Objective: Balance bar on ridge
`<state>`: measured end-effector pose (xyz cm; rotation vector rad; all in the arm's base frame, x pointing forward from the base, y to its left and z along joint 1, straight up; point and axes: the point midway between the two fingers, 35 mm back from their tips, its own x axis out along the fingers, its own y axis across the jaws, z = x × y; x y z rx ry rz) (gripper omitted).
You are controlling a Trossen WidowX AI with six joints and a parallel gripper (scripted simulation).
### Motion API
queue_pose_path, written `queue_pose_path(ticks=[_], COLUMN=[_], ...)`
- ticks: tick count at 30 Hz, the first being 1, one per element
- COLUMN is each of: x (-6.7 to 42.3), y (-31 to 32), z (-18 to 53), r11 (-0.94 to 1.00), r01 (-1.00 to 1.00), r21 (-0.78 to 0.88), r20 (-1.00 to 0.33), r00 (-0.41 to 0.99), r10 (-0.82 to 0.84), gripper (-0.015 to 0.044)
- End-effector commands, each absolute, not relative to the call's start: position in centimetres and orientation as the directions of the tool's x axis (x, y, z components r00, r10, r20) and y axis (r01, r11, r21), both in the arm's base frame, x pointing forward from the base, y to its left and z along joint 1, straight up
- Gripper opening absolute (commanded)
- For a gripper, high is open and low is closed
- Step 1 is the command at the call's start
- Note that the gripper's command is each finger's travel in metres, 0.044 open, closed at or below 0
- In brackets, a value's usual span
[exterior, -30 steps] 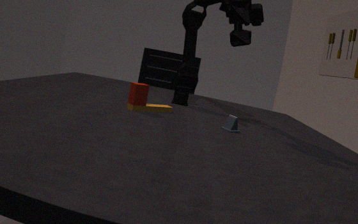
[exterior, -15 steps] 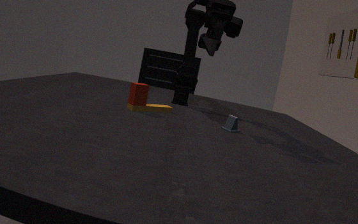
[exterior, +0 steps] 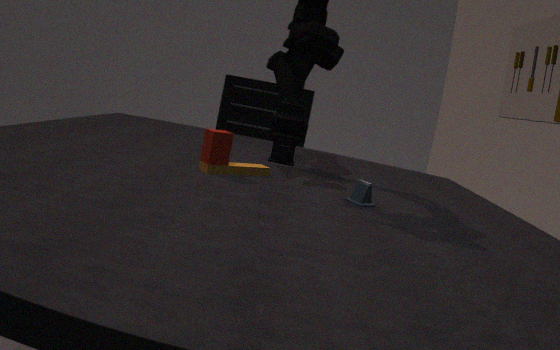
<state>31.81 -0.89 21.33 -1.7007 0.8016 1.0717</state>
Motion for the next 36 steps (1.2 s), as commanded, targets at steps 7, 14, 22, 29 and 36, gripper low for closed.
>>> queue_pose_path(ticks=[7, 14, 22, 29, 36], x=[28.9, 26.6, 25.0, 25.4, 25.7], y=[-4.5, -6.6, -7.7, -7.8, -7.9], z=[19.4, 18.4, 18.0, 15.8, 11.0], r11=[-0.497, -0.591, -0.648, -0.648, -0.648], r01=[-0.850, -0.804, -0.762, -0.762, -0.762], r21=[-0.173, -0.065, -0.015, -0.015, -0.015], r20=[-0.972, -0.994, -1.000, -1.000, -1.000], r00=[0.229, 0.104, 0.027, 0.027, 0.027], r10=[-0.052, -0.033, -0.008, -0.008, -0.008], gripper=[0.0315, 0.0315, 0.0315, 0.0315, 0.0315])
